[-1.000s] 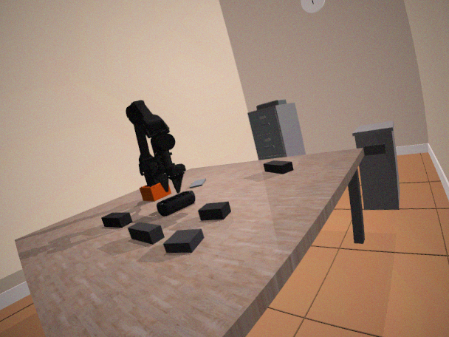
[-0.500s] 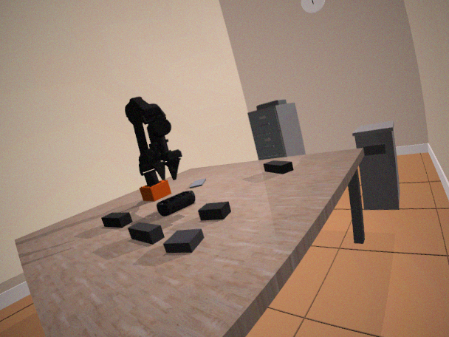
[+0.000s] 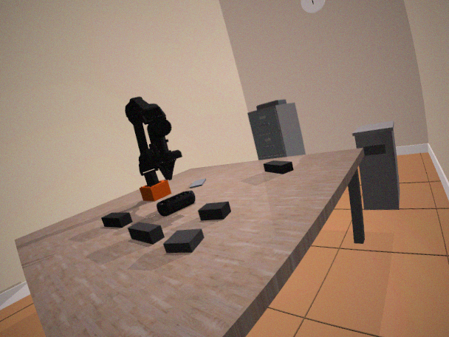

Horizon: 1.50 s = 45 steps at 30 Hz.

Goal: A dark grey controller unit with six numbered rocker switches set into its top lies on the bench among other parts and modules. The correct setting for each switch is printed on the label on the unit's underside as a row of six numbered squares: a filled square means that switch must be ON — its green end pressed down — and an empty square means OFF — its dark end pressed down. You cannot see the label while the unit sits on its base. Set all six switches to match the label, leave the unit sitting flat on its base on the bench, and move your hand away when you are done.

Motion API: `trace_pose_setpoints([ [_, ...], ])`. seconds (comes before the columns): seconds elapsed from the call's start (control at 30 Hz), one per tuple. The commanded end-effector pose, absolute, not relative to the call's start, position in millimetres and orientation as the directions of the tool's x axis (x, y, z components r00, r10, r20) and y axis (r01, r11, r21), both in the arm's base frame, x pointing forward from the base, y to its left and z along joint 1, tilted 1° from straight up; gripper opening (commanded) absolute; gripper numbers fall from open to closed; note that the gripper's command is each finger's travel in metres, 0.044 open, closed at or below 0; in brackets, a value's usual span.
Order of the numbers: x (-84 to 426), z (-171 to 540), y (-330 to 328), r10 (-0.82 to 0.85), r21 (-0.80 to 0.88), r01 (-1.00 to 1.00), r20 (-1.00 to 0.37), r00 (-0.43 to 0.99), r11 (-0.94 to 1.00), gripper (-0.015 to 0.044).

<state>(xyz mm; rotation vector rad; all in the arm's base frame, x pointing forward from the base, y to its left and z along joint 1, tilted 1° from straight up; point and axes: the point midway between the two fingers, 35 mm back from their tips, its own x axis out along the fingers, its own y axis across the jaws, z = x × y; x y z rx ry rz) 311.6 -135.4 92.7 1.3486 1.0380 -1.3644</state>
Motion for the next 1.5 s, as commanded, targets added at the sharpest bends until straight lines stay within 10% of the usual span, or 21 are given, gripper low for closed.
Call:
trace_pose_setpoints([
  [0.0, 312, 94, -135, -0.050, 0.039, 0.975, -0.998, 0.029, -0.220, 0.0000],
  [0.37, 312, 94, -135, -0.050, 0.039, 0.975, -0.998, 0.029, -0.220, 0.0000],
  [0.93, 312, 93, -135, -0.050, 0.039, 0.975, -0.998, 0.029, -0.217, 0.0440],
  [1.47, 356, 35, -142, -0.037, 0.035, 0.980, -0.999, 0.028, -0.197, 0.0072],
])
